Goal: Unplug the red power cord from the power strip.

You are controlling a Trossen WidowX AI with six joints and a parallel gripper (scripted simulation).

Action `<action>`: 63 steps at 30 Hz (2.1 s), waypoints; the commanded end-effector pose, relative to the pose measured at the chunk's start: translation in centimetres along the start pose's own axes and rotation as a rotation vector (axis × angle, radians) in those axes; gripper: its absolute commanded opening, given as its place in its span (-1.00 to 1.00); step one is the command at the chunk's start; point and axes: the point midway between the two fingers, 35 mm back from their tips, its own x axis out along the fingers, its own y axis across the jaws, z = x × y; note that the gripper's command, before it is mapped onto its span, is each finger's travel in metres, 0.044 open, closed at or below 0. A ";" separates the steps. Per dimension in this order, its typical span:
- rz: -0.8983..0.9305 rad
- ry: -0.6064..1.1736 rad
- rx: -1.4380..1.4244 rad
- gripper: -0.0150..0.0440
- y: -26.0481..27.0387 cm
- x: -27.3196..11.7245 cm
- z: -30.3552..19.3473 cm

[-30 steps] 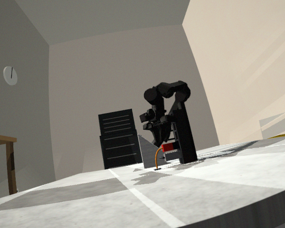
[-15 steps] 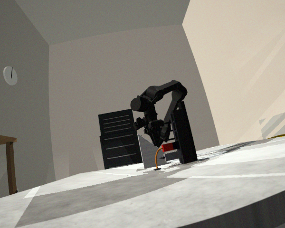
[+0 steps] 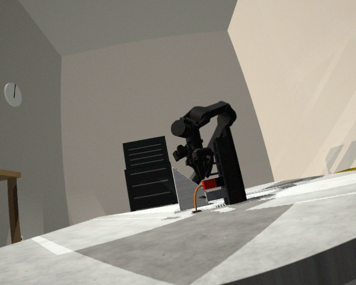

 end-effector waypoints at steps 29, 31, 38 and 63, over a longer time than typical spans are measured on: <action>-0.008 0.012 0.011 0.05 -0.4 1.5 -1.5; -0.008 0.012 0.011 0.05 -0.4 1.5 -1.5; -0.005 0.006 0.002 -0.31 -0.2 1.3 -1.4; -0.006 0.003 0.005 -0.49 0.1 1.1 1.3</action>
